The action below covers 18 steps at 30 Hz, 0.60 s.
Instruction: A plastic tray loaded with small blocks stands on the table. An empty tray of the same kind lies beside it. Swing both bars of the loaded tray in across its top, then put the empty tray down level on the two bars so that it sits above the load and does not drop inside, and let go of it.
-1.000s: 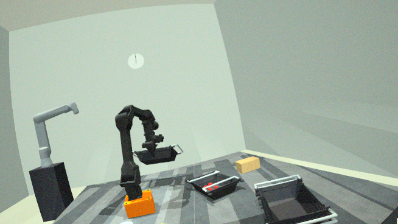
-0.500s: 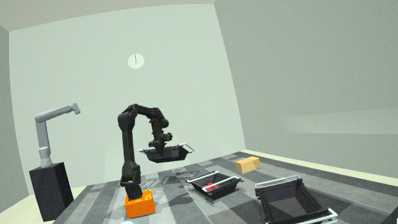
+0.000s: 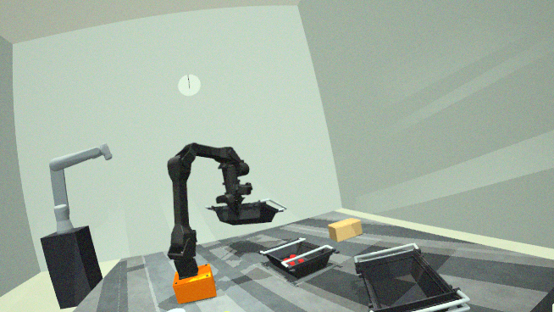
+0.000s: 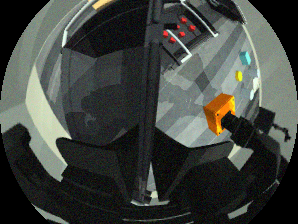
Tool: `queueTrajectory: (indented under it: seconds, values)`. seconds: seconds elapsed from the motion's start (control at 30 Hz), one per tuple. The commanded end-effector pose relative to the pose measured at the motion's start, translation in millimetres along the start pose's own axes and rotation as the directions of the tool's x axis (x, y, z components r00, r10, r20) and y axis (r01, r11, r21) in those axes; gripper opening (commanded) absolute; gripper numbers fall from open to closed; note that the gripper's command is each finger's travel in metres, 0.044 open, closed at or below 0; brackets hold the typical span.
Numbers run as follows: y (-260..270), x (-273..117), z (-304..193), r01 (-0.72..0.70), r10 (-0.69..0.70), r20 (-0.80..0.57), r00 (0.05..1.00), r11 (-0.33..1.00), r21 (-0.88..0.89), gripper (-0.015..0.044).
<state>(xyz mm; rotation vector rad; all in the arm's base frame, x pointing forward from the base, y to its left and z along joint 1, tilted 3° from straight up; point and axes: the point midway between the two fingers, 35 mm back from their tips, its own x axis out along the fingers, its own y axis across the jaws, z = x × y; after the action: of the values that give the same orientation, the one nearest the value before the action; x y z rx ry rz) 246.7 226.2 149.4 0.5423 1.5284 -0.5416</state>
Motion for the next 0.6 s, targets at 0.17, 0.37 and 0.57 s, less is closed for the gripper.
queueTrajectory:
  seconds: [0.17,0.37,0.57]
  values:
    - [-5.9,-2.5,39.9,-0.009,0.008,0.008,1.000,0.994,0.107,0.0000]
    - [-12.8,-2.7,63.4,-0.009,0.007,0.010,1.000,0.985,0.175,0.0000]
    - [-21.4,-2.8,86.4,-0.009,0.006,0.012,1.000,0.970,0.241,0.0000]
